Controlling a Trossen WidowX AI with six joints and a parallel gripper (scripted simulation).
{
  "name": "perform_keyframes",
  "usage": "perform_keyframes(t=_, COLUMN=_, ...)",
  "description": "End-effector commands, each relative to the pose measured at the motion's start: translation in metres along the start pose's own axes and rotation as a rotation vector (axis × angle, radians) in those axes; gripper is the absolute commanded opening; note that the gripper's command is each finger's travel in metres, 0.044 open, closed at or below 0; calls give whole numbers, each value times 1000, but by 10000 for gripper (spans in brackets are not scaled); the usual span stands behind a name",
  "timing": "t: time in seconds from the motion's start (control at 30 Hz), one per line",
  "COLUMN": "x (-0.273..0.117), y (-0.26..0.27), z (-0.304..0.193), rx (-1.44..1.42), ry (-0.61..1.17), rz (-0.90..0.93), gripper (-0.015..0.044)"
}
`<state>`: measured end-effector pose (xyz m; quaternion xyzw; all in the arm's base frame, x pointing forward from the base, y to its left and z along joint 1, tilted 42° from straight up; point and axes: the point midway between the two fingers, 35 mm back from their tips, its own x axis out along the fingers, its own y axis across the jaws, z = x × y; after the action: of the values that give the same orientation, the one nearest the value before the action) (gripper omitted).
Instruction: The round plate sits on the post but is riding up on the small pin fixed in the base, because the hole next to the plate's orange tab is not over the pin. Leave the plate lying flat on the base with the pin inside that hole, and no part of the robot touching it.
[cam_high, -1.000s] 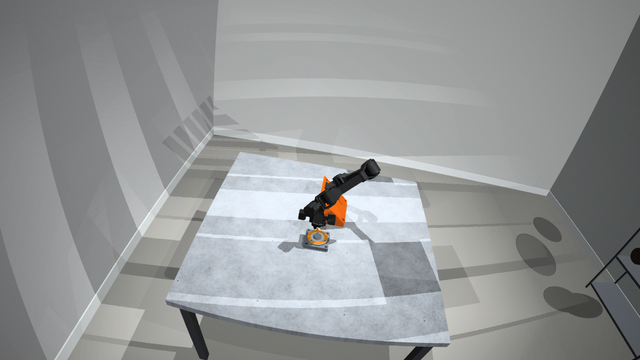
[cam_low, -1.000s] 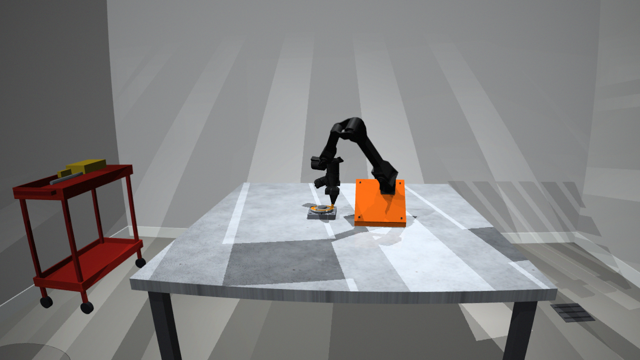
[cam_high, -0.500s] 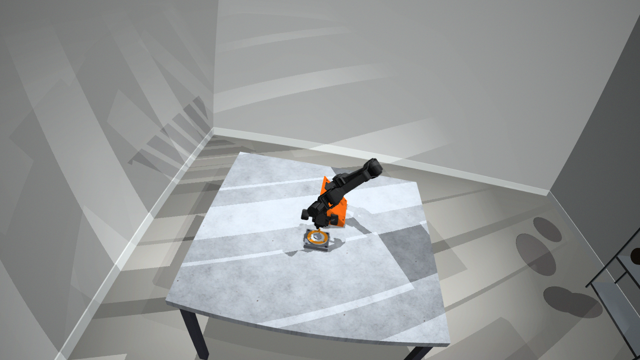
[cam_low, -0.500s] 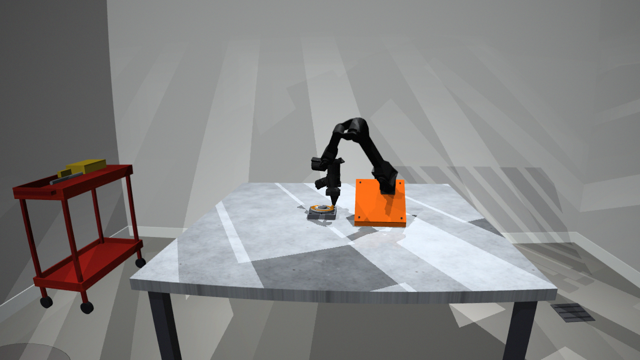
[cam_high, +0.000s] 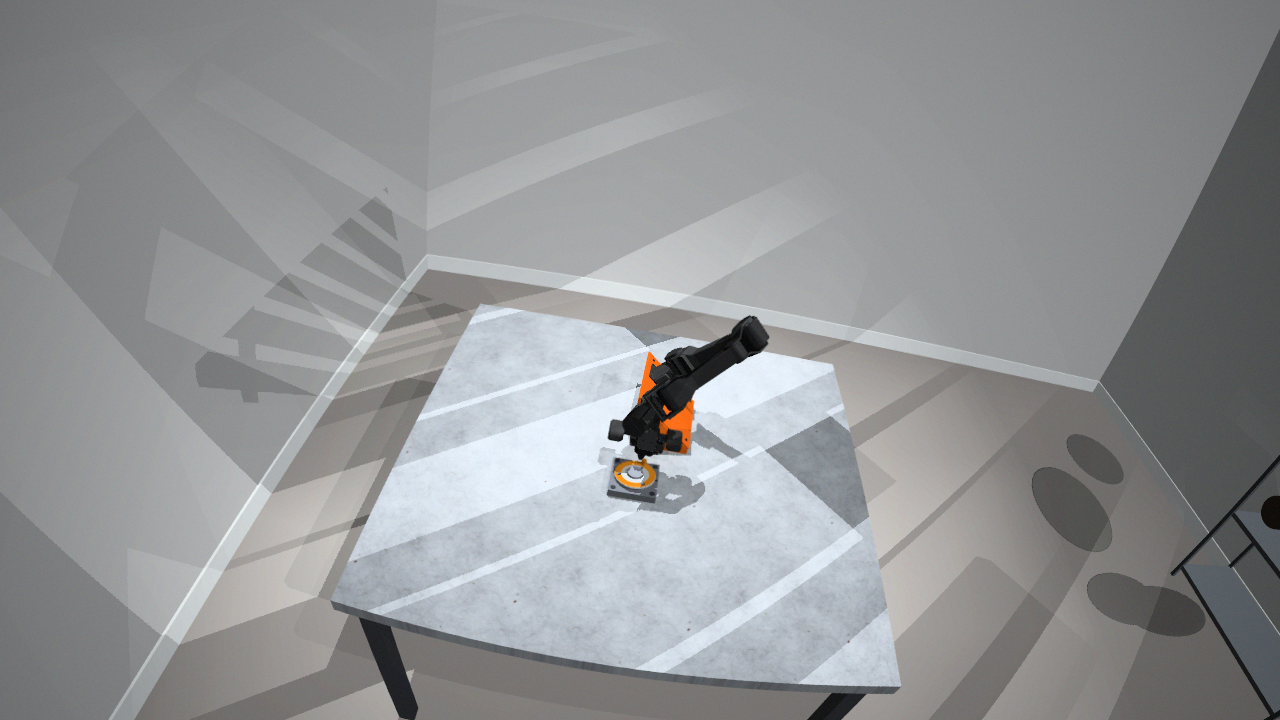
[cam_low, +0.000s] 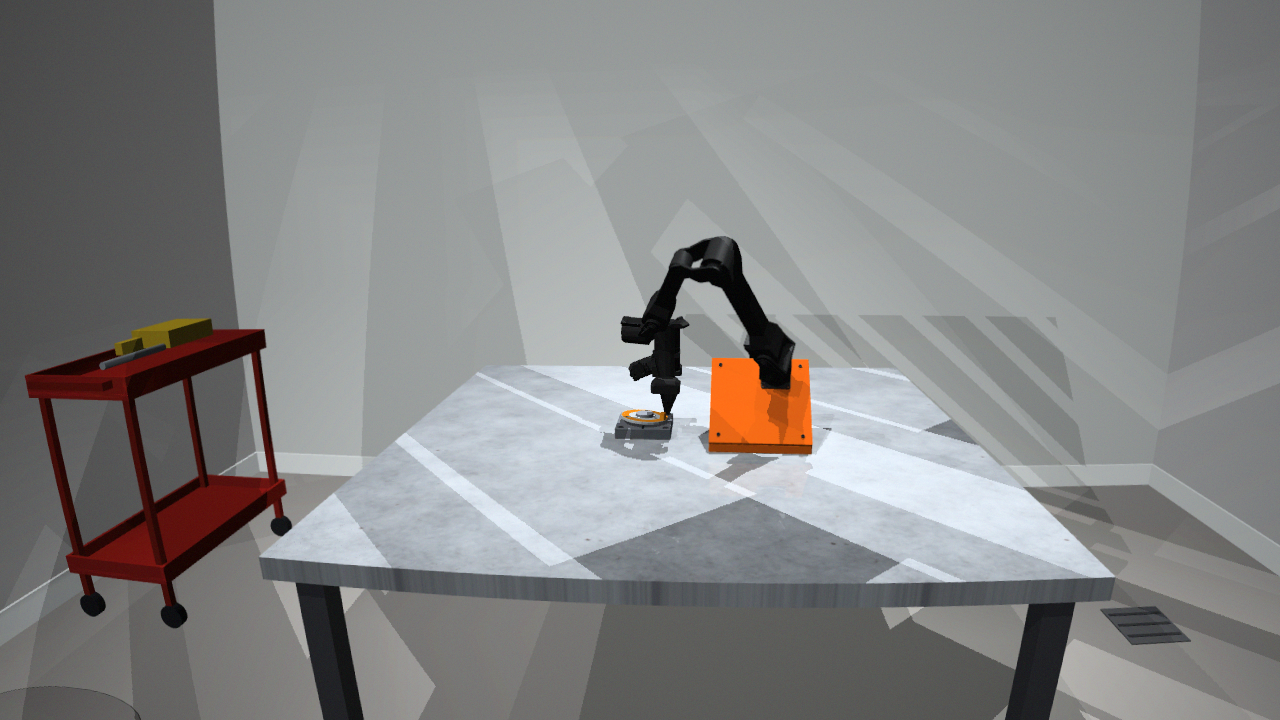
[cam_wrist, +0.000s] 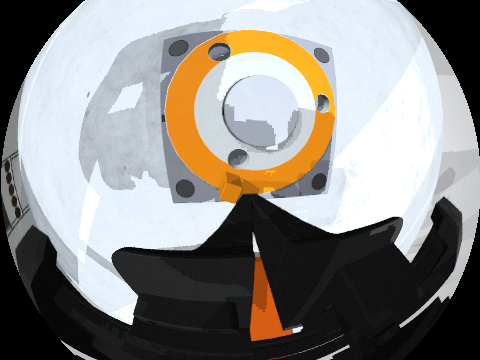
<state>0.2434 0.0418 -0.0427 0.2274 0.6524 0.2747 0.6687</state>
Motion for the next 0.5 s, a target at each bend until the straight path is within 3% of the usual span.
perform_keyframes(t=0.0, x=2, y=8, z=2, rx=-3, ry=2, rz=8, gripper=0)
perform_keyframes(t=0.47, x=-1, y=26, z=11, rx=-4, ry=2, rz=8, gripper=0)
